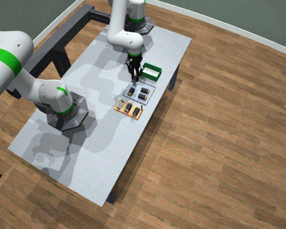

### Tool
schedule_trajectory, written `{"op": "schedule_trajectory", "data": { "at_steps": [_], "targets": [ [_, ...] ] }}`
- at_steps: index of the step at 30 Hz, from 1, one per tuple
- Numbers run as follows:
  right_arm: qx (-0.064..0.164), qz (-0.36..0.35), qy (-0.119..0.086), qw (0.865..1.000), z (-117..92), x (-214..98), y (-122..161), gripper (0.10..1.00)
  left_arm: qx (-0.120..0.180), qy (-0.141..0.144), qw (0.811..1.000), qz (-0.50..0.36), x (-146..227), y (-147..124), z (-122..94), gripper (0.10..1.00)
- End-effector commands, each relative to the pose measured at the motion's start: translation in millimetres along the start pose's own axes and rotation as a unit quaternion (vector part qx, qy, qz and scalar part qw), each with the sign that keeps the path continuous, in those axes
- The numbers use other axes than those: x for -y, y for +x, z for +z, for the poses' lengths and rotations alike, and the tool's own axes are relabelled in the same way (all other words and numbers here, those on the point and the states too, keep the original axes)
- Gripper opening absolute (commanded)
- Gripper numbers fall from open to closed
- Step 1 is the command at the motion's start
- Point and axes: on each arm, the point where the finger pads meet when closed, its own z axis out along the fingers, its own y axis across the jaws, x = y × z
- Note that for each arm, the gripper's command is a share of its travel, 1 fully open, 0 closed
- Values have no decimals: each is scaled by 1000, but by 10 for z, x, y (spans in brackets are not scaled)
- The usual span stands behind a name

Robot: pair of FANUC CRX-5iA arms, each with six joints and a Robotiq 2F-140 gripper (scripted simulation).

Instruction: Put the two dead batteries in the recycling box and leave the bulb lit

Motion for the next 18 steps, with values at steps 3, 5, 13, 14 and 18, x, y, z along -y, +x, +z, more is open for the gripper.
{"op": "schedule_trajectory", "data": {
  "at_steps": [3,5,13,14,18],
  "targets": [
    [-1,0,0,1000,-9,-2,2,1000,1,0,1000,0,-3,-8,137,244],
    [-1,0,0,1000,-9,-2,2,1000,1,0,1000,0,-3,-8,235,244],
    [-1,0,0,1000,-9,-2,2,1000,1,0,1000,0,-3,-9,432,244],
    [-1,0,0,1000,-9,-2,2,1000,1,0,1000,0,-3,-9,432,244],
    [-1,0,0,1000,-9,-2,2,1000,1,0,1000,0,-3,-9,432,244]
  ]
}}
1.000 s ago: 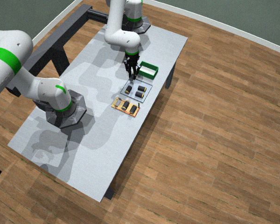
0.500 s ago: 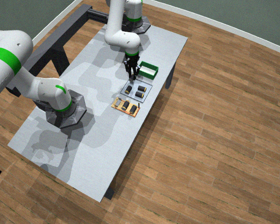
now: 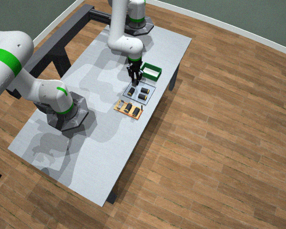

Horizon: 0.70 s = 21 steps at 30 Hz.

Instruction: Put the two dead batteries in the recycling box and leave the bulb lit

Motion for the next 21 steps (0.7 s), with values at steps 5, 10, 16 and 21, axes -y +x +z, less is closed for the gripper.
{"op": "schedule_trajectory", "data": {
  "at_steps": [5,10,16,21],
  "targets": [
    [-1,0,0,1000,-9,-2,2,1000,1,0,1000,0,-3,-10,-6,244],
    [-1,0,0,1000,-9,-2,2,1000,1,0,1000,0,-3,-10,-6,364],
    [-1,0,0,1000,-9,-2,2,1000,1,0,1000,0,-3,-10,-6,364],
    [-1,0,0,1000,-9,-2,2,1000,1,0,1000,0,-3,-10,-6,364]
  ]
}}
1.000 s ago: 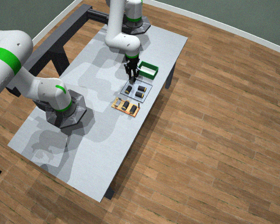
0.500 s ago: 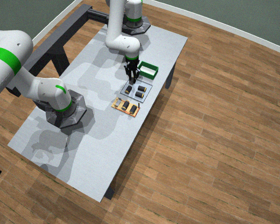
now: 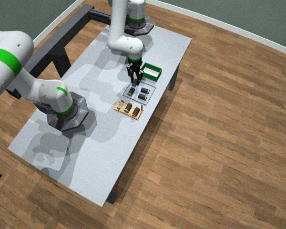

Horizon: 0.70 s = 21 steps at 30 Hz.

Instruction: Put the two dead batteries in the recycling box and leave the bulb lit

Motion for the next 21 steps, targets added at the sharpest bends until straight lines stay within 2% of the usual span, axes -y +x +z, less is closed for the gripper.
{"op": "schedule_trajectory", "data": {
  "at_steps": [1,12,21],
  "targets": [
    [-1,0,0,1000,-9,-2,2,1000,1,0,1000,0,-3,-9,-7,364],
    [-1,0,0,1000,-9,-2,2,1000,1,0,1000,0,-3,-9,-42,364],
    [-1,0,0,1000,-9,-2,2,1000,1,0,1000,0,-3,-9,-395,364]
  ]
}}
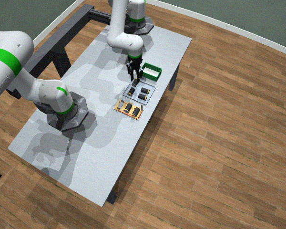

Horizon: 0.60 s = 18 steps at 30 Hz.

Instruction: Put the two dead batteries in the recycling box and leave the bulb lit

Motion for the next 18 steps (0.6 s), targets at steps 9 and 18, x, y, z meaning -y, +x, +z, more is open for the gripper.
{"op": "schedule_trajectory", "data": {
  "at_steps": [9,18],
  "targets": [
    [-1,0,0,1000,-9,-2,2,1000,1,0,1000,0,-3,-8,-379,364],
    [-1,0,0,1000,-9,-2,2,1000,1,0,1000,0,-3,-8,-437,364]
  ]
}}
